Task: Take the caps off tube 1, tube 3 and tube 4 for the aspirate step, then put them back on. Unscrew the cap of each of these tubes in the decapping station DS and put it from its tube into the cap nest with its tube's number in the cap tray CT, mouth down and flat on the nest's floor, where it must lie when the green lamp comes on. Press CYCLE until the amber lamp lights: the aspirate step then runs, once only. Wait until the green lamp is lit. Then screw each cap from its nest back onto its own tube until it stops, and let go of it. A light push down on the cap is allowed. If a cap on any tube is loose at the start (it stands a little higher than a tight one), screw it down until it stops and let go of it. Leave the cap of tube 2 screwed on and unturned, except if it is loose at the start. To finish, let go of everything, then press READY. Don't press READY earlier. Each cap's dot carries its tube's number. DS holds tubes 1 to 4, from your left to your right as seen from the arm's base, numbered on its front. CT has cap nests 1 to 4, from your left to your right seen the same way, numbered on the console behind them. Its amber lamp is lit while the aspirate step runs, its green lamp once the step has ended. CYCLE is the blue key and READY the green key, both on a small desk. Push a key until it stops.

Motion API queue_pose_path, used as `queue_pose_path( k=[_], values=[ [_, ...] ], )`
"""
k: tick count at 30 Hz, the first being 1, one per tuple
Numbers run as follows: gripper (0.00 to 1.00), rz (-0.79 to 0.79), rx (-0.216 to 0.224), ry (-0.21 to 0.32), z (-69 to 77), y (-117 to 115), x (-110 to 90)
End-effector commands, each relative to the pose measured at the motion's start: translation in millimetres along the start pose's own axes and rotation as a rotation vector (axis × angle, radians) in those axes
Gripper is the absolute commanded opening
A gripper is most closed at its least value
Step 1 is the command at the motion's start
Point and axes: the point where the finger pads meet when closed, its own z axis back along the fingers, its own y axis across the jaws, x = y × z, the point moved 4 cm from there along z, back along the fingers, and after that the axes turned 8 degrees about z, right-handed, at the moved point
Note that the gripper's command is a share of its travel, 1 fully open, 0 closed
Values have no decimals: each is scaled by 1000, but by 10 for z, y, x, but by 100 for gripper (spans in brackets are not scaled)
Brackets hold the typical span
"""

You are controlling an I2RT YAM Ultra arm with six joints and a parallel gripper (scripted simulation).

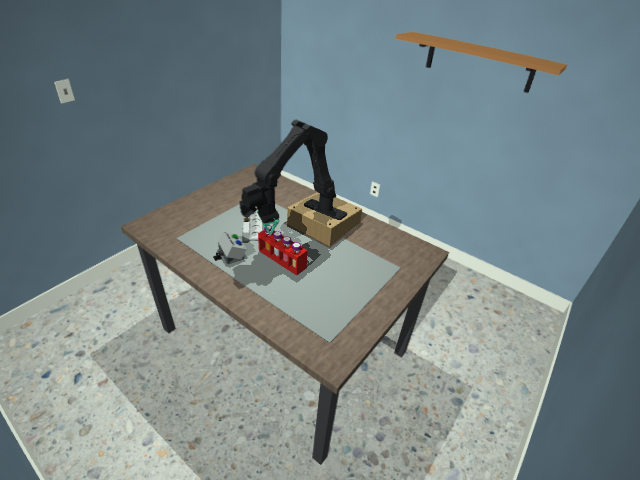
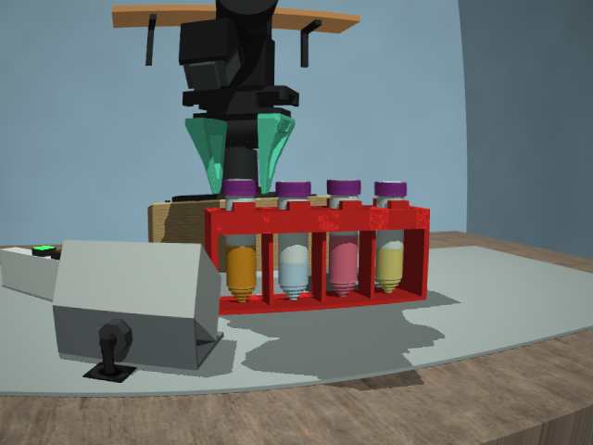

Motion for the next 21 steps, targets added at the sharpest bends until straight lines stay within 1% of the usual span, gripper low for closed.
queue_pose_path(
  k=[1, 13, 15, 21],
  values=[
    [49, 115, 3, -16, 44, 4, 29],
    [49, 595, -1, -16, 44, 5, 29],
    [49, 595, -1, -16, 44, 5, 29],
    [49, 835, -3, -16, 44, 5, 32]
  ],
)
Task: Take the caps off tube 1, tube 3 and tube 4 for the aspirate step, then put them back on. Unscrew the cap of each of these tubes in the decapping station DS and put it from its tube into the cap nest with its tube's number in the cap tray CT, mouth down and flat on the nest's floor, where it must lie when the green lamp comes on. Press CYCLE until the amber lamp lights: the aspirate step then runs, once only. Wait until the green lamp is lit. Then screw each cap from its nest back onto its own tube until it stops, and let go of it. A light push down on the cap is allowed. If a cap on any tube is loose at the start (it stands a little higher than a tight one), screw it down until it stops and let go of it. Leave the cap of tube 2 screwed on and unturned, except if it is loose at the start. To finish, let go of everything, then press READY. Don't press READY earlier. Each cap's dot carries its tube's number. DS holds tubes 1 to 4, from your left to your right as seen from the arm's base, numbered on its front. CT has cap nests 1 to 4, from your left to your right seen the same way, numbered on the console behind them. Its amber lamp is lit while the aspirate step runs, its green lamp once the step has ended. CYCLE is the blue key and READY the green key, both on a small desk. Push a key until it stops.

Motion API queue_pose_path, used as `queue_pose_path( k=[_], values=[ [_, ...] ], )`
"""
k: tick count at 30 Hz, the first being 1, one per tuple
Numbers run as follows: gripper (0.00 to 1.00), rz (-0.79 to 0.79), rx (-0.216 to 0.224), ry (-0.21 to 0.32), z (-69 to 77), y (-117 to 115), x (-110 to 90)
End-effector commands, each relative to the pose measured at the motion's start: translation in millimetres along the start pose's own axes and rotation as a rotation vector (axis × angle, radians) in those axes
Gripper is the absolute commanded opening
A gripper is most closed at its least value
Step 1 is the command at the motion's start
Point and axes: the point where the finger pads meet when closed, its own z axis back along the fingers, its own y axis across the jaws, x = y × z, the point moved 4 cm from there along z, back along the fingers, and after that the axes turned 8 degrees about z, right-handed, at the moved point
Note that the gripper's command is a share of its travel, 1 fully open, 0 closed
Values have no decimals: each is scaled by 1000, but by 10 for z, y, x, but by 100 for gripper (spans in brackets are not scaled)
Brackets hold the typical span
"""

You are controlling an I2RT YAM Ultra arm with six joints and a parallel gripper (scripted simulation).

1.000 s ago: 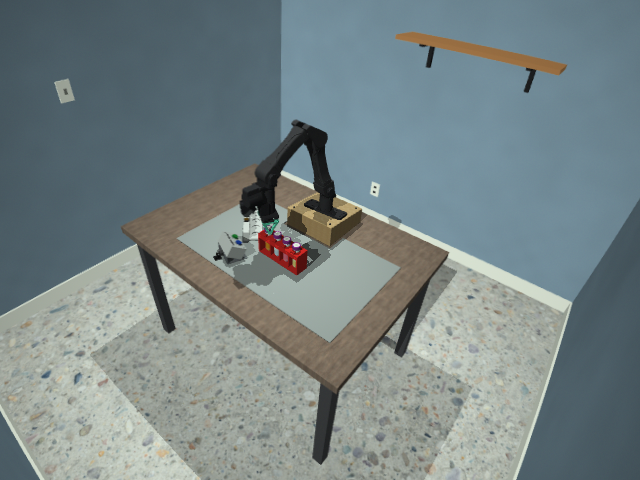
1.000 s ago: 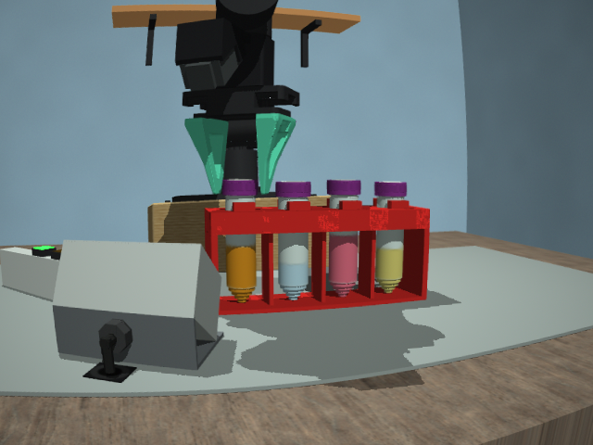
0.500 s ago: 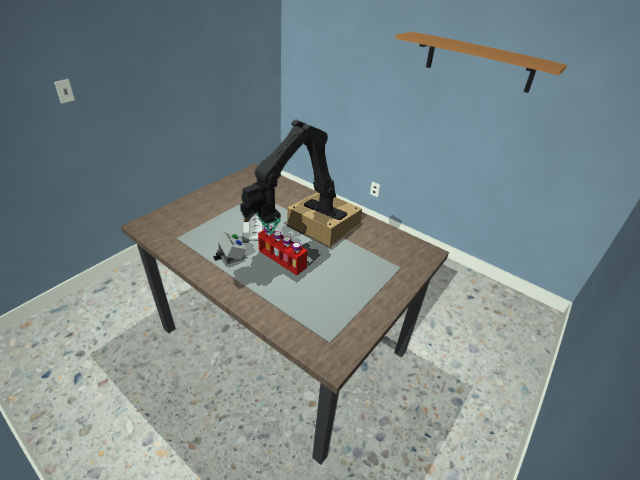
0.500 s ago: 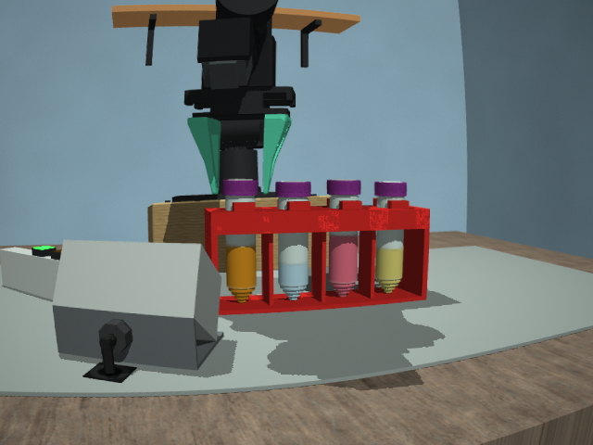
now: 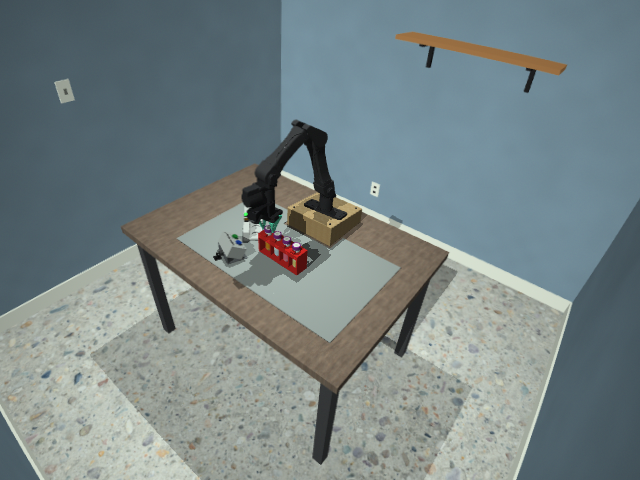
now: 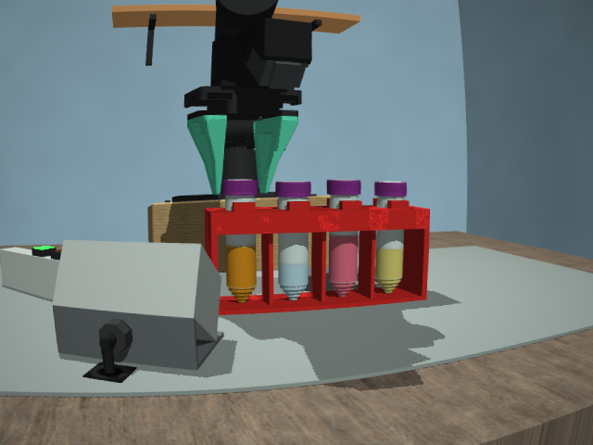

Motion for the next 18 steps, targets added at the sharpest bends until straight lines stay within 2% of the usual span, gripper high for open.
queue_pose_path(
  k=[1, 9, 11, 18],
  values=[
    [49, 195, -8, -15, 45, -17, 30],
    [49, 515, -10, -13, 45, -19, 34],
    [49, 515, -10, -13, 45, -19, 34],
    [49, 795, -12, -12, 45, -22, 39]
  ],
)
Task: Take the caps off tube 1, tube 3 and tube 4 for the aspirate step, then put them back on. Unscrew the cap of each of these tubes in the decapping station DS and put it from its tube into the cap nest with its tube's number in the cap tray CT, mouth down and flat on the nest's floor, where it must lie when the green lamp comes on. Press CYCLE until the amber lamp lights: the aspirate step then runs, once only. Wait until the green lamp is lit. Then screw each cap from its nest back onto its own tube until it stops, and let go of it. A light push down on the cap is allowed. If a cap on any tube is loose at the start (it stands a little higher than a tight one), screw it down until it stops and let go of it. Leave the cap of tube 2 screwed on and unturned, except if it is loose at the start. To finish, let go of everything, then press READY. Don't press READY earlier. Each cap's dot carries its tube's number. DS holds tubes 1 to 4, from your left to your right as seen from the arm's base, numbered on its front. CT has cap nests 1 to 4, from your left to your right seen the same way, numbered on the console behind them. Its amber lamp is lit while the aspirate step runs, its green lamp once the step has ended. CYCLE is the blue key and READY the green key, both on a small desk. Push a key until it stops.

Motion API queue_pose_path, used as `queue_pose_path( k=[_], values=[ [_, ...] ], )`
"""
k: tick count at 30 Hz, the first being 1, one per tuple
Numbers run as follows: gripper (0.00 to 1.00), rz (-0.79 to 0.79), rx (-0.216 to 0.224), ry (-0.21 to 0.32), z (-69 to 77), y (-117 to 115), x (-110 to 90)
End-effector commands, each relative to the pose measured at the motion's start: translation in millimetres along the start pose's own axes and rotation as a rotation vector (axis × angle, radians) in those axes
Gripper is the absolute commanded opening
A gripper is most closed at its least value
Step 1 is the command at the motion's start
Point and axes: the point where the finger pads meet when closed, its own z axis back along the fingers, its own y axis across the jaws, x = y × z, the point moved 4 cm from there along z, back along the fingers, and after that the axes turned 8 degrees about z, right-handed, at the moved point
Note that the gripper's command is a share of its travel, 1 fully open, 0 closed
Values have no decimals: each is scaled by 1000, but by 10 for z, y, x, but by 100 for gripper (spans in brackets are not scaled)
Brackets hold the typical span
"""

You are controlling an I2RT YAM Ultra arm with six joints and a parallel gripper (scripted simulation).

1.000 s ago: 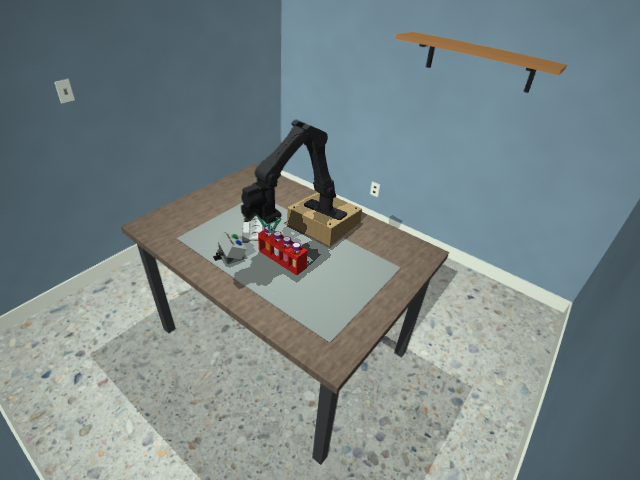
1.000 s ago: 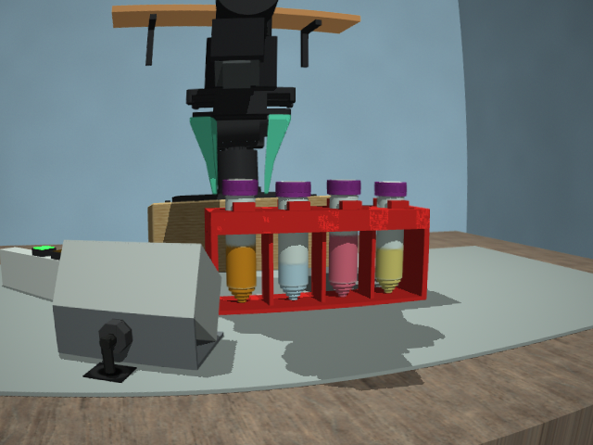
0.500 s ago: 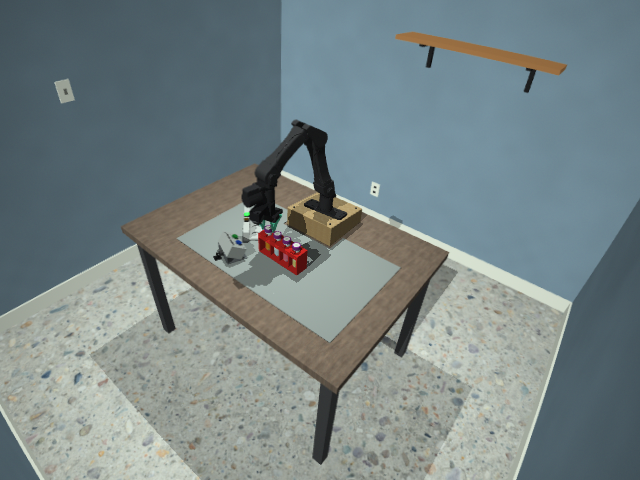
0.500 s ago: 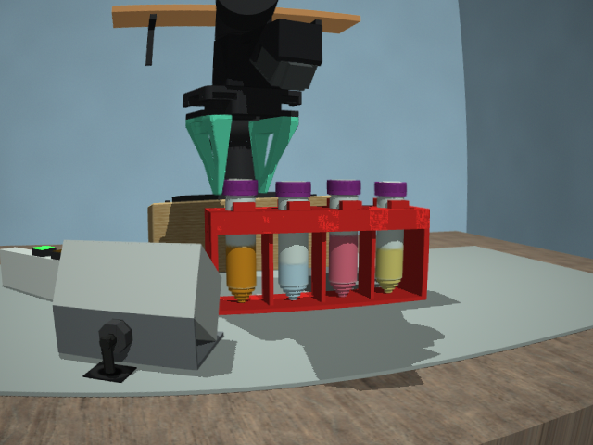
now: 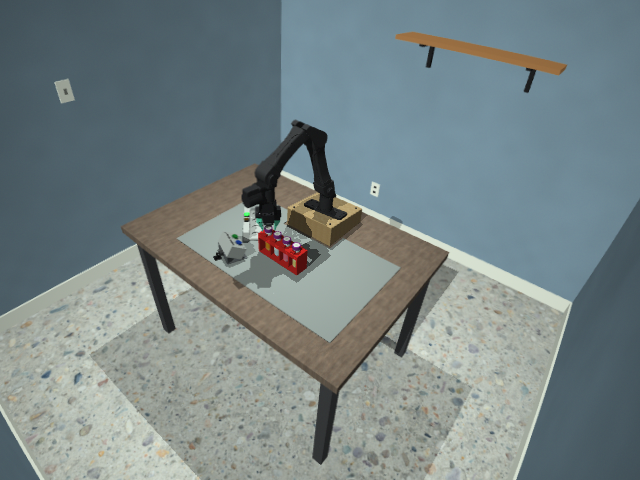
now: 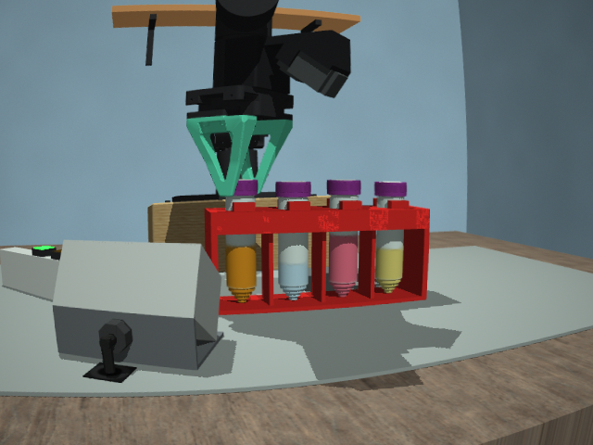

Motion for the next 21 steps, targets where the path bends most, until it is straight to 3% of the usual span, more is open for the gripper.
queue_pose_path(
  k=[1, 17, 21],
  values=[
    [49, 199, -20, -9, 56, -45, 20],
    [49, 759, -22, -3, 57, -57, 26],
    [49, 777, -22, -3, 57, -57, 25]
  ],
)
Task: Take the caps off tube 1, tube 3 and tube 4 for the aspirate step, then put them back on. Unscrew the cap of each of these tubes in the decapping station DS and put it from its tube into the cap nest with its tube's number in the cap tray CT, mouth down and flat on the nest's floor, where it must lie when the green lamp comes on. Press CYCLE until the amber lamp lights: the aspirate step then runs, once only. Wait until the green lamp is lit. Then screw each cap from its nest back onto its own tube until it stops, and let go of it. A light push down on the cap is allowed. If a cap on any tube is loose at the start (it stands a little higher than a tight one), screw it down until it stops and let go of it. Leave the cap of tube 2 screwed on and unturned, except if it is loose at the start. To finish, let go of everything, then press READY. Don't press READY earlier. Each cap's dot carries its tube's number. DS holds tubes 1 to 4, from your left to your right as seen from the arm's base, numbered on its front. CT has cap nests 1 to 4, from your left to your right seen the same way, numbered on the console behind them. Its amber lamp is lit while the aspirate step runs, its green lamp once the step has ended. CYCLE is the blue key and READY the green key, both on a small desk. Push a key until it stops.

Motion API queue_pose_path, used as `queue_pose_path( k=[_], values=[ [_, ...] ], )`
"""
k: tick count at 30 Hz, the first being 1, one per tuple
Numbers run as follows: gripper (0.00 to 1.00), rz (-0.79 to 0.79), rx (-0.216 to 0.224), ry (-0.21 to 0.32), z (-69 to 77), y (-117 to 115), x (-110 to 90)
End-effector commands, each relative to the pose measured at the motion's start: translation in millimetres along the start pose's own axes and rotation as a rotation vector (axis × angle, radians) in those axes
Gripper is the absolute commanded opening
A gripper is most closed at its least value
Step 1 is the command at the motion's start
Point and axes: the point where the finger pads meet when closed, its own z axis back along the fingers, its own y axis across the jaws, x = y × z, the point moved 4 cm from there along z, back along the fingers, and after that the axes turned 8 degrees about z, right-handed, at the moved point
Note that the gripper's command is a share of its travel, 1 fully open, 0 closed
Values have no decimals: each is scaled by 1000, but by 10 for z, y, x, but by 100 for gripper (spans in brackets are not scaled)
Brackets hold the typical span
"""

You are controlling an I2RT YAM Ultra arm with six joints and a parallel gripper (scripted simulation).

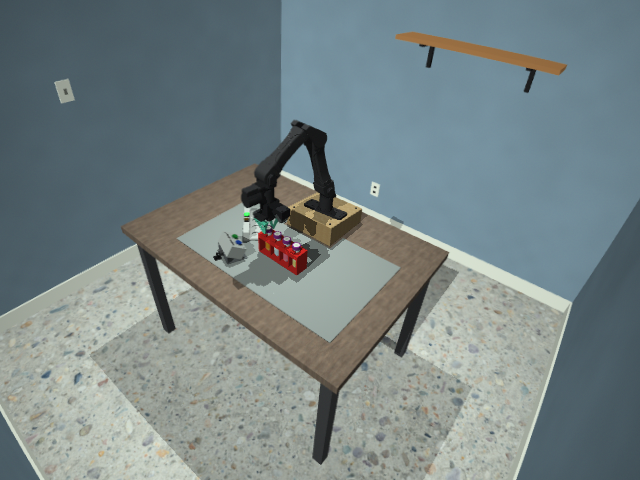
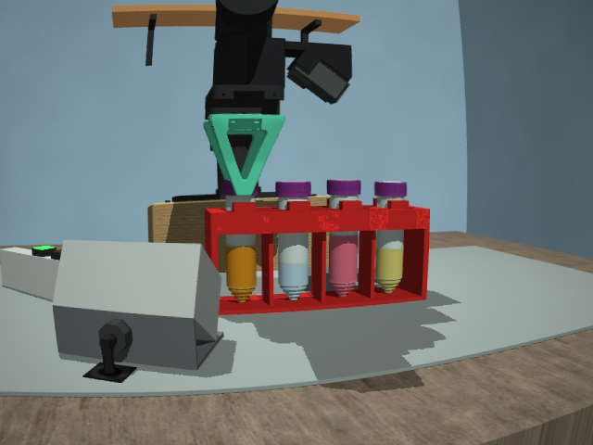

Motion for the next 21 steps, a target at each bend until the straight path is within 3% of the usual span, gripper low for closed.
queue_pose_path(
  k=[1, 21],
  values=[
    [49, 73, -18, 4, 49, -37, -12],
    [49, 73, -18, 4, 54, -15, -6]
  ],
)
